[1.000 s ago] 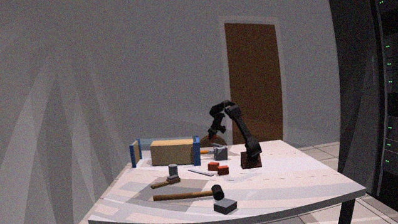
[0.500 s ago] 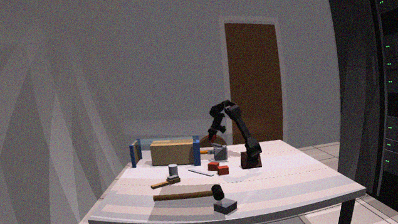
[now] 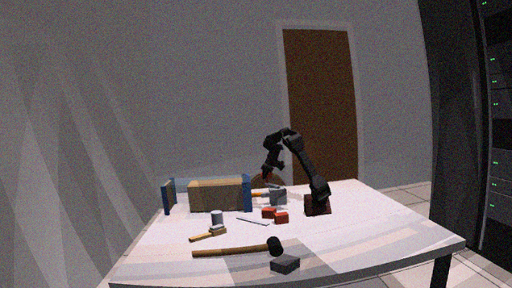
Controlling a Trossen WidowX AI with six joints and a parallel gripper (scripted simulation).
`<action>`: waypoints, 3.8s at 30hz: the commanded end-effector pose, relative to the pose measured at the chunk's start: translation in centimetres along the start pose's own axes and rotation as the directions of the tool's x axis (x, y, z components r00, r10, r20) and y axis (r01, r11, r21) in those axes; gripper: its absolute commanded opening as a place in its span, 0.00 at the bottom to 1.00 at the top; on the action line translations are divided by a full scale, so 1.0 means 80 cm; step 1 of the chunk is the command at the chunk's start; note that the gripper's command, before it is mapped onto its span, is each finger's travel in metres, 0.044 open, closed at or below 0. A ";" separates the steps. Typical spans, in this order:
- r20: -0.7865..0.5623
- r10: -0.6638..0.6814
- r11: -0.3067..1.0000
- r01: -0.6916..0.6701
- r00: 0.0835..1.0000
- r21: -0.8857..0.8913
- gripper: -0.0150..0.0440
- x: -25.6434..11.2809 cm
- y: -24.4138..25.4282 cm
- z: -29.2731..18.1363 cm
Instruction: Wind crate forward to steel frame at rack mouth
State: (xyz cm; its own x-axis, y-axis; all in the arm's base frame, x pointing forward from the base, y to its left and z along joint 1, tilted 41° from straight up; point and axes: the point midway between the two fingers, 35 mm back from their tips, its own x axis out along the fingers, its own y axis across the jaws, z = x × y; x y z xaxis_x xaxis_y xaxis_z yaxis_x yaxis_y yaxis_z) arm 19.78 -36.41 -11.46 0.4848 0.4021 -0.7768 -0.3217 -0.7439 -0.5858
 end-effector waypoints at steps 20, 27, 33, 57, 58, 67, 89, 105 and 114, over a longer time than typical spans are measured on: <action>-0.007 -0.058 0.998 0.058 0.998 -0.016 0.25 0.012 -0.028 -0.017; -0.007 -0.059 0.998 0.059 0.998 -0.016 0.25 0.012 -0.031 -0.018; -0.007 -0.059 0.998 0.059 0.998 -0.016 0.25 0.012 -0.031 -0.018; -0.007 -0.059 0.998 0.059 0.998 -0.016 0.25 0.012 -0.031 -0.018; -0.007 -0.059 0.998 0.059 0.998 -0.016 0.25 0.012 -0.031 -0.018; -0.007 -0.059 0.998 0.059 0.998 -0.016 0.25 0.012 -0.031 -0.018; -0.007 -0.059 0.998 0.059 0.998 -0.016 0.25 0.012 -0.031 -0.018; -0.007 -0.059 0.998 0.059 0.998 -0.016 0.25 0.012 -0.033 -0.019; -0.007 -0.060 0.998 0.060 0.998 -0.016 0.25 0.015 -0.047 -0.025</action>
State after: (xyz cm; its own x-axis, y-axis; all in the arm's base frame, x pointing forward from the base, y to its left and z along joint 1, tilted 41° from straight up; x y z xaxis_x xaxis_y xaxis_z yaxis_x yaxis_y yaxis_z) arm 21.76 -35.49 -10.53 0.4987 0.4130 -0.7620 -0.2974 -0.7443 -0.5980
